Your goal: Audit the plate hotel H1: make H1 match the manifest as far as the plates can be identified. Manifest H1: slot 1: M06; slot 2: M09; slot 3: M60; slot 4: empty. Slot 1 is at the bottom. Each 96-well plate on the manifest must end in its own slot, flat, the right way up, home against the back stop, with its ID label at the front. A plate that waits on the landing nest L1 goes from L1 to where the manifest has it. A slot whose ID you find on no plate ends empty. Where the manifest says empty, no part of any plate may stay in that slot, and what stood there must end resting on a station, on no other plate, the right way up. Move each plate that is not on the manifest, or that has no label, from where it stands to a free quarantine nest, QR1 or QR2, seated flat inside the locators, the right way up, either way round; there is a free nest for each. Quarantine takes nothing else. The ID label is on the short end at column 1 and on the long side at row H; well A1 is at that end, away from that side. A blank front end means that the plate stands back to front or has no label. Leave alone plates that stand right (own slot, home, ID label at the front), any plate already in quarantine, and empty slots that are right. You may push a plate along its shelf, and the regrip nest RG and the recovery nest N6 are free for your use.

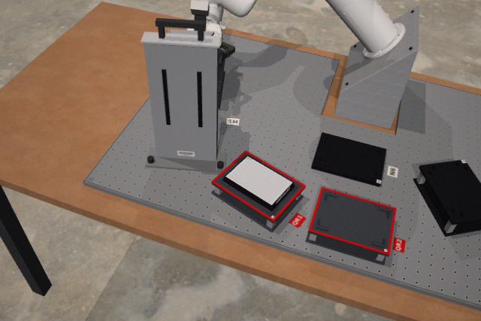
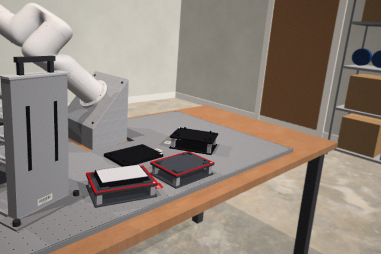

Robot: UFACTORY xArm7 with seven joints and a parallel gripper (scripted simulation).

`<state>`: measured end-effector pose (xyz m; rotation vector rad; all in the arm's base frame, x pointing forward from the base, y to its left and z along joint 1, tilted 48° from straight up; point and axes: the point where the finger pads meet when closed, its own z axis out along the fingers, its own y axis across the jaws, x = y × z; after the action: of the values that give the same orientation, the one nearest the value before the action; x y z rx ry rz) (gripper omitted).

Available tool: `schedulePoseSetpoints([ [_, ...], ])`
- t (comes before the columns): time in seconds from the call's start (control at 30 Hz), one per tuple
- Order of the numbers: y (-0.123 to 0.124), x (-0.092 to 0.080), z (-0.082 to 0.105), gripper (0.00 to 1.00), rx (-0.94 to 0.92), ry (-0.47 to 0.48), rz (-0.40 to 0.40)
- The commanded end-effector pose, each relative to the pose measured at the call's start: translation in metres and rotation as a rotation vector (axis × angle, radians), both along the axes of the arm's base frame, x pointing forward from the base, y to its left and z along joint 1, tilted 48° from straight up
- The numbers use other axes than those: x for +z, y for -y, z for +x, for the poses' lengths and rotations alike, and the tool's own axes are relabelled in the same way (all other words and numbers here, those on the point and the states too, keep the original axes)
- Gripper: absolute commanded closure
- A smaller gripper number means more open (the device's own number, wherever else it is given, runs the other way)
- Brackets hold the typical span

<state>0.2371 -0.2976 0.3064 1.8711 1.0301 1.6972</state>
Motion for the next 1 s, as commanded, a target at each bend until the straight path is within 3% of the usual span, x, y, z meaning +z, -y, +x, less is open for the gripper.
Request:
schedulePoseSetpoints([
  [0.0,-0.0005,0.0005,0.0002,0.0,0.001,0.0,-0.002],
  [0.77,-0.0005,0.0005,0.0002,0.0,0.001,0.0,-0.002],
  [0.97,0.0012,0.0022,-0.0094,0.0,0.001,0.0,-0.002],
])
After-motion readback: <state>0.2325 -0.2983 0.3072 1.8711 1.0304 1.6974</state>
